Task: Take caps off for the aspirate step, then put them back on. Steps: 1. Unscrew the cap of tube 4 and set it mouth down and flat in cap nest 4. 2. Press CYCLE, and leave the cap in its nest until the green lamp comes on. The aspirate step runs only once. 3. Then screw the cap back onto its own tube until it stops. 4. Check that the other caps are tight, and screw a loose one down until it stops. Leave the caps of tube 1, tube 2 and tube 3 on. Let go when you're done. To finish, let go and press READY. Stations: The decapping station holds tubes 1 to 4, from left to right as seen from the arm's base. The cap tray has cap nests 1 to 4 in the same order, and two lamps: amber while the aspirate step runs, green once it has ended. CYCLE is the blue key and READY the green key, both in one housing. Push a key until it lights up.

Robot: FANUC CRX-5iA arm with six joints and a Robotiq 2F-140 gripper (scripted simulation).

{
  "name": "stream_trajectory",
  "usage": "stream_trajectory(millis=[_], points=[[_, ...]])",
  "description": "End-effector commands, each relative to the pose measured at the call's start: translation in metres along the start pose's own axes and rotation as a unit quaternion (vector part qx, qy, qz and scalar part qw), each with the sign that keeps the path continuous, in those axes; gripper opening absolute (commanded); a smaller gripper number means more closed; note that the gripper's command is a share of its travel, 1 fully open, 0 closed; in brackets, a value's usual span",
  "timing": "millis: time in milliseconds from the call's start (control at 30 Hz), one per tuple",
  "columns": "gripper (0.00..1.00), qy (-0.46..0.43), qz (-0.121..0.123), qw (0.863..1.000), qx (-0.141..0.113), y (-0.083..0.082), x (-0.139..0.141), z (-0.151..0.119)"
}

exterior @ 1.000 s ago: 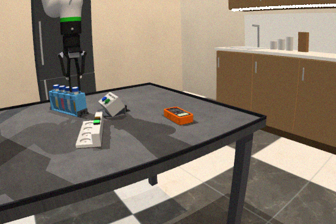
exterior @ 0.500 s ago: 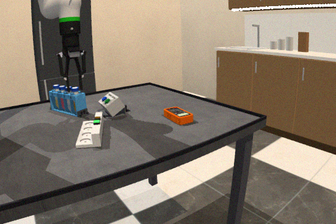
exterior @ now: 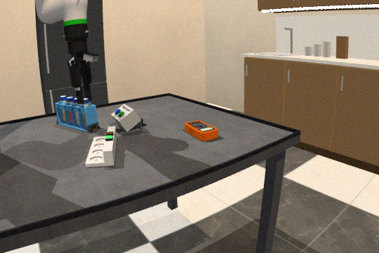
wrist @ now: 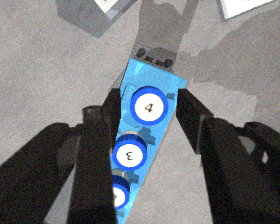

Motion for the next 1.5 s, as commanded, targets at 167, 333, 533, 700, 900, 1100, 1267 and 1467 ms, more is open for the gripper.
stream_trajectory(millis=[167,333,533,700,900,1100,1267,1467], points=[[0.41,-0.085,0.006,0.996,-0.028,-0.0006,-0.0005,0.0015],[0.30,-0.085,0.006,0.996,-0.028,-0.0006,-0.0005,0.0015],[0.30,-0.085,0.006,0.996,-0.028,-0.0006,-0.0005,0.0015],[0.30,-0.060,0.005,0.998,-0.028,-0.0006,-0.0006,0.0016],[0.30,0.089,0.001,0.996,-0.029,-0.0005,-0.0006,0.0016],[0.30,0.213,-0.003,0.977,-0.029,-0.0004,-0.0005,0.0016],[0.30,0.309,-0.006,0.951,-0.028,-0.0002,-0.0005,0.0016],[0.30,0.424,-0.009,0.905,-0.027,-0.0002,-0.0005,0.0016]])
Point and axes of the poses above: the point where the finger pads meet when closed, its own y axis out along the fingers, its own x axis across the jaws, z = x × y, the point moved 1 cm from there along -y, back along the fingers, and after that the axes turned 1 degree about y, right-handed, at the moved point
